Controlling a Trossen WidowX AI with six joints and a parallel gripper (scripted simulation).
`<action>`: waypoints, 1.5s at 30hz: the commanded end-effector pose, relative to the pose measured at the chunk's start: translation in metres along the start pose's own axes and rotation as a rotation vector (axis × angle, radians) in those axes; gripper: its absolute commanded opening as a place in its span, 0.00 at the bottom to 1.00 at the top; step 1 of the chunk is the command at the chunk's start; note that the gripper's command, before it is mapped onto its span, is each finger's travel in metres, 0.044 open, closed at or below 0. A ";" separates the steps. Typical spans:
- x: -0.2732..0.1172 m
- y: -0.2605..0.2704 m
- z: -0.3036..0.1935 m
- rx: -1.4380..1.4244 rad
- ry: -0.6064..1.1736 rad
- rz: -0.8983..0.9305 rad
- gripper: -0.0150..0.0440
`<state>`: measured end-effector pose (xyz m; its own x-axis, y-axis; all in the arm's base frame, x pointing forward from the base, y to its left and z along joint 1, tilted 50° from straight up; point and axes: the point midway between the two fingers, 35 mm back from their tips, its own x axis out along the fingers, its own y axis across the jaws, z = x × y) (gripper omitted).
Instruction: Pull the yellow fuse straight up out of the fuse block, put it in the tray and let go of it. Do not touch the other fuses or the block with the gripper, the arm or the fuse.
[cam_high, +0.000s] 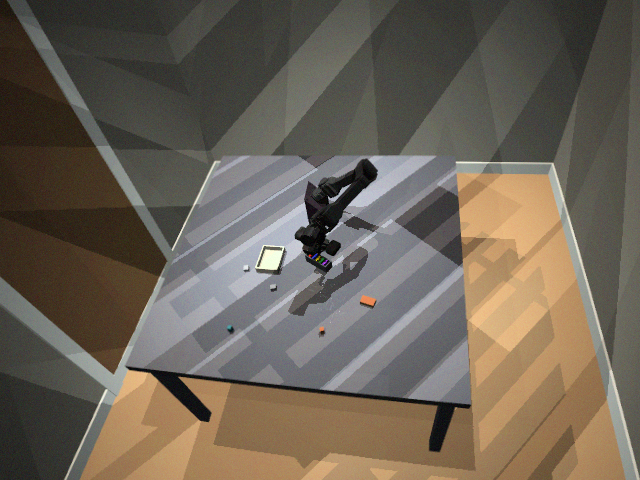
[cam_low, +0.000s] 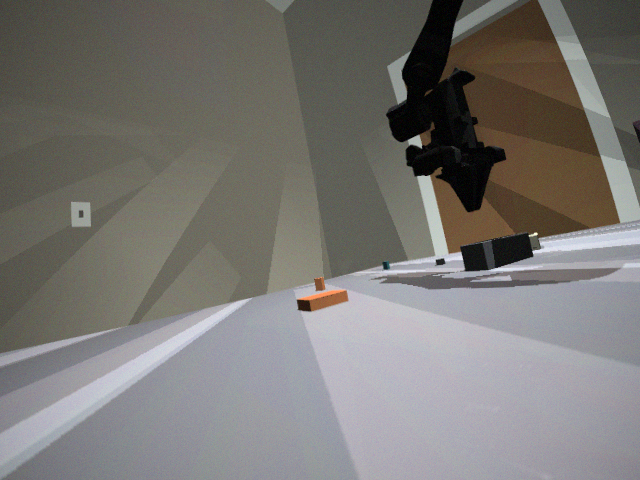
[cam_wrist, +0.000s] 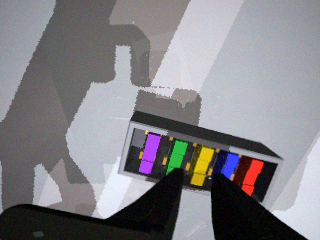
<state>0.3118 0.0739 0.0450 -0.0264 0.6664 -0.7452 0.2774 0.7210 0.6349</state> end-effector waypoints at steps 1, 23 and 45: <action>0.018 -0.016 -0.013 0.157 0.103 0.096 0.38; 0.027 -0.016 -0.014 0.157 0.103 0.096 0.38; 0.048 -0.014 -0.018 0.157 0.104 0.097 0.38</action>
<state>0.2915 0.0970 0.0073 -0.0868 0.7502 -0.6555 0.4226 0.6236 0.6577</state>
